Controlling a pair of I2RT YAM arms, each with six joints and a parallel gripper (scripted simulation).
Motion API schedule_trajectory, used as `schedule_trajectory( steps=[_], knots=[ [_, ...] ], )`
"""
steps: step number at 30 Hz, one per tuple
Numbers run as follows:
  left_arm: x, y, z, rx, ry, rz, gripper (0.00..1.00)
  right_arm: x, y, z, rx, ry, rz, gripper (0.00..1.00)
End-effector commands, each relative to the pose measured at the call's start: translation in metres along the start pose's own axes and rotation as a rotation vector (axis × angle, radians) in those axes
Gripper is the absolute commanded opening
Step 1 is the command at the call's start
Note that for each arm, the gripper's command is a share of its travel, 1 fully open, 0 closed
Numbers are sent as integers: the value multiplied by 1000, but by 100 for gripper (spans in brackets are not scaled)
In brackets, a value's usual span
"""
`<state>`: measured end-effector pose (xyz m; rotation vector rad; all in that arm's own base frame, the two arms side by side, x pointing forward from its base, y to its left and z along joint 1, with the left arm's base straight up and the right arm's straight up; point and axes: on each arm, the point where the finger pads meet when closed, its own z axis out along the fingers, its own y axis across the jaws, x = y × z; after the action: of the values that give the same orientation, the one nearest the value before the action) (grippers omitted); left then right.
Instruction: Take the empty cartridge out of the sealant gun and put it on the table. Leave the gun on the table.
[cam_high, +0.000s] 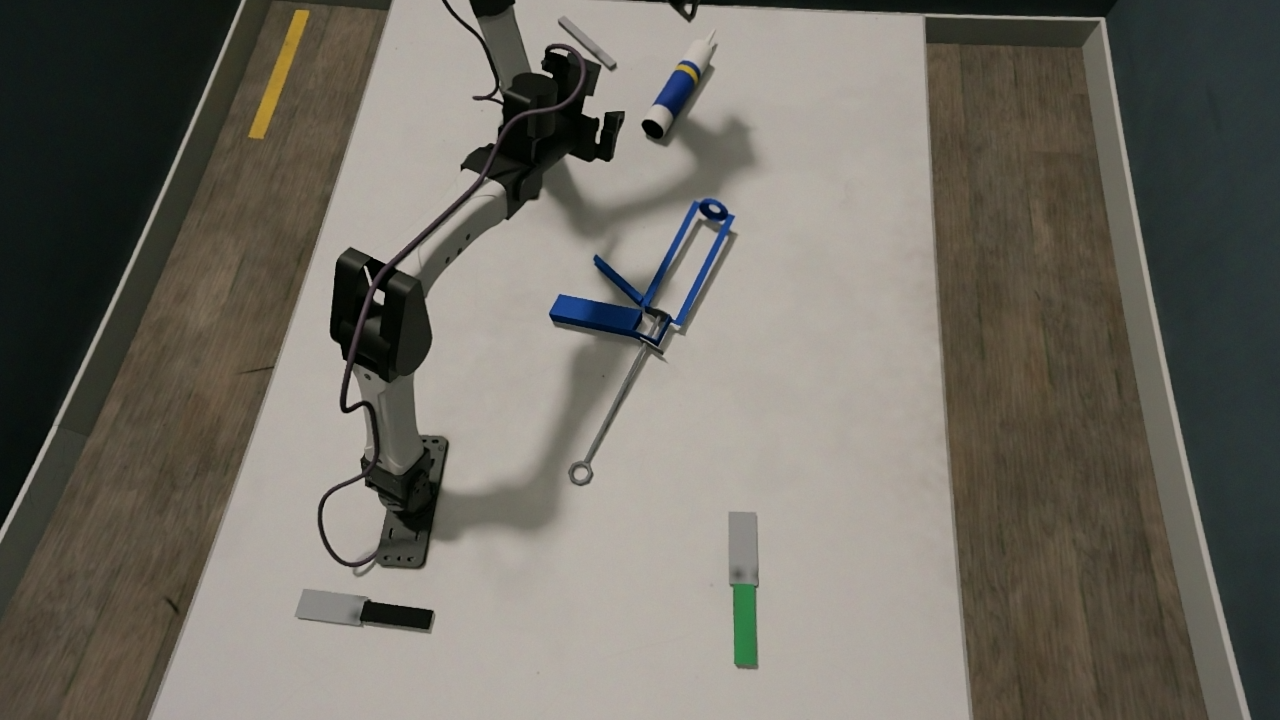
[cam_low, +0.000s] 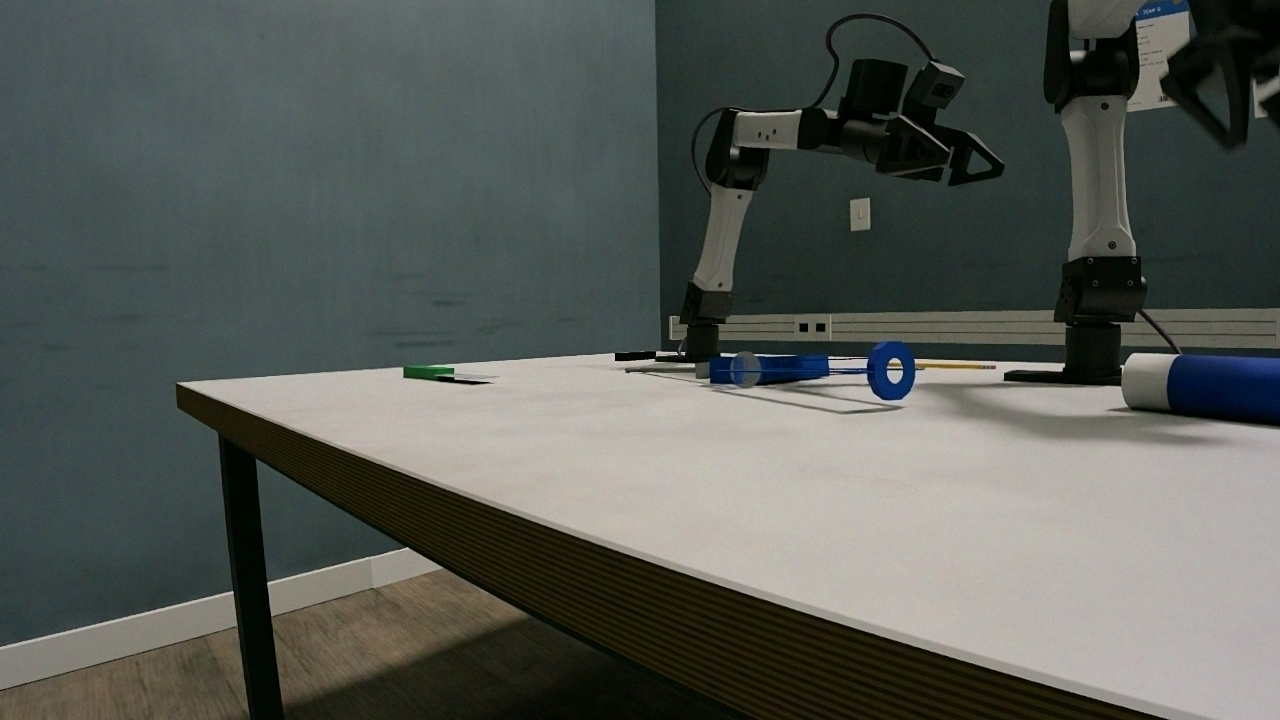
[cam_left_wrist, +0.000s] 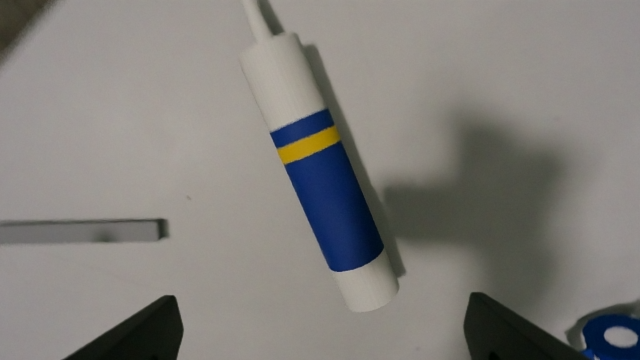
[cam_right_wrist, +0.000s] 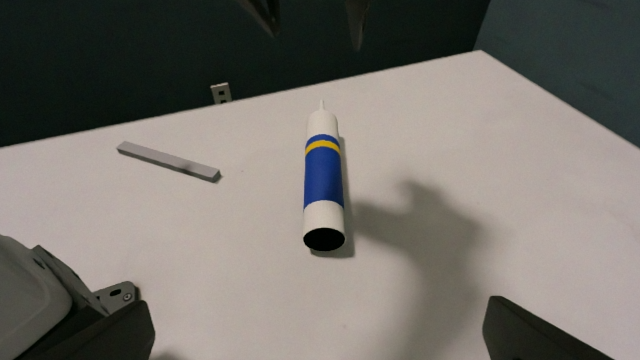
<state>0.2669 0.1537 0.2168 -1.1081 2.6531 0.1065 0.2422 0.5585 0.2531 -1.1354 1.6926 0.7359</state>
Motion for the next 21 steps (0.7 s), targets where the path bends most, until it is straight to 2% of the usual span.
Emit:
schedule_trajectory(
  steps=[1, 5, 10, 21],
  knots=[
    [-4, 5, -38, 35, -59, 142, 85, -30, 0, -9, 2, -69, 4, 100],
    [-11, 7, -67, 55, -132, 205, 85, -30, 0, -9, 2, -69, 4, 100],
    [-17, 9, -78, 59, -166, 211, 85, -30, 0, -9, 2, -69, 4, 100],
    [-22, 9, -77, 53, -178, 204, 85, -30, 0, -9, 2, -69, 4, 100]
  ],
)
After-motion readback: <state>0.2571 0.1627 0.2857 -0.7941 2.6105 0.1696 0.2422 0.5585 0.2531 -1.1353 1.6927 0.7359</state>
